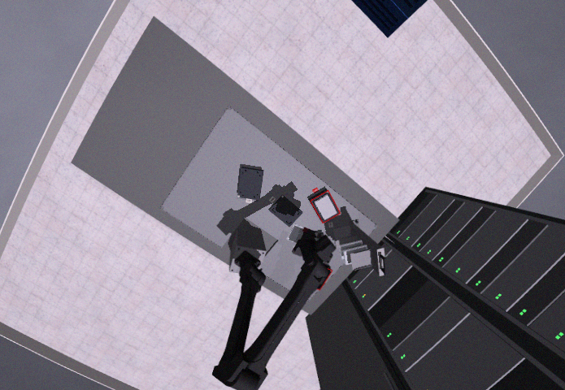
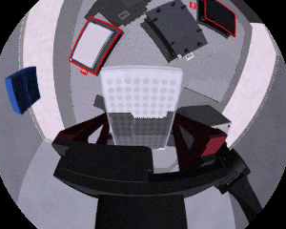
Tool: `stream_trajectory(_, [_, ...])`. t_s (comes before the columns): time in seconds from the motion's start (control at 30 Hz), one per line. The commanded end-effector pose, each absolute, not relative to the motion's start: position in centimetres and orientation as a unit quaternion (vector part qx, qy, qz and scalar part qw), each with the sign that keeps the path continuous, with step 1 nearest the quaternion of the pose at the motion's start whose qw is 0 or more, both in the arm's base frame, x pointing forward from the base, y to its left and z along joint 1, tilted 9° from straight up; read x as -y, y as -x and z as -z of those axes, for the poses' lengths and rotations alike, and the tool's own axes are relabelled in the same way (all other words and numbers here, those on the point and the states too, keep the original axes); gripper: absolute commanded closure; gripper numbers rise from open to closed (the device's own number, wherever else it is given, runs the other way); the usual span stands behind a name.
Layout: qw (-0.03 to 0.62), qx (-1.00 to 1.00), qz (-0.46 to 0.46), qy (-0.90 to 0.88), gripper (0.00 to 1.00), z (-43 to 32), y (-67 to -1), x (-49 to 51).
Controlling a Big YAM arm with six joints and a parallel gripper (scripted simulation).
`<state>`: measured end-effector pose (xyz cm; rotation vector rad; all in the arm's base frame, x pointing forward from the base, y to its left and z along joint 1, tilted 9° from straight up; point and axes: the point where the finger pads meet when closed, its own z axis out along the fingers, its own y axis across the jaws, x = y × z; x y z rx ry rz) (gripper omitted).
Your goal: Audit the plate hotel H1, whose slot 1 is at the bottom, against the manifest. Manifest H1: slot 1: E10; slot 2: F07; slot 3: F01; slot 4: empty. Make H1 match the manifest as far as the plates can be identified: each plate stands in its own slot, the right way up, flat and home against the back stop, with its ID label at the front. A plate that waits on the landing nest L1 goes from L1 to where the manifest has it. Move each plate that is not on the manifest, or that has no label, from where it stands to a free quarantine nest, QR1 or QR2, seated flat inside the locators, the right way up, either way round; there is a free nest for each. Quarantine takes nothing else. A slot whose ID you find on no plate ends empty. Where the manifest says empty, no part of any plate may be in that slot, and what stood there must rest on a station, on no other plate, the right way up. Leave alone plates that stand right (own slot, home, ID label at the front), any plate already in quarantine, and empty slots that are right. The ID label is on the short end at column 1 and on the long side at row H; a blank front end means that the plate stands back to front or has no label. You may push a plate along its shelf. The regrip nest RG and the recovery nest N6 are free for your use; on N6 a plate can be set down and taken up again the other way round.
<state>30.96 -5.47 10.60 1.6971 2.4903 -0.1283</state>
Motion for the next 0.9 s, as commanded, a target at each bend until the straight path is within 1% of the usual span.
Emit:
stream_trajectory(0.0, [0.107,-0.847,0.026,-0.519,0.14,-14.2,-34.0,7.1])
stream_trajectory(0.13, [0.100,-0.865,0.033,-0.491,0.14,-13.9,-34.0,8.5])
stream_trajectory(0.27, [0.097,-0.866,0.035,-0.489,0.14,-13.8,-34.0,9.3])
stream_trajectory(0.3, [0.105,-0.865,0.033,-0.489,0.14,-14.5,-33.9,9.6])
stream_trajectory(0.43, [0.098,-0.866,0.037,-0.489,0.14,-14.1,-33.9,11.0])
stream_trajectory(0.53, [0.106,-0.877,0.038,-0.467,0.14,-14.9,-33.7,12.1])
stream_trajectory(0.87, [0.097,-0.907,0.049,-0.408,0.14,-14.7,-33.1,14.9])
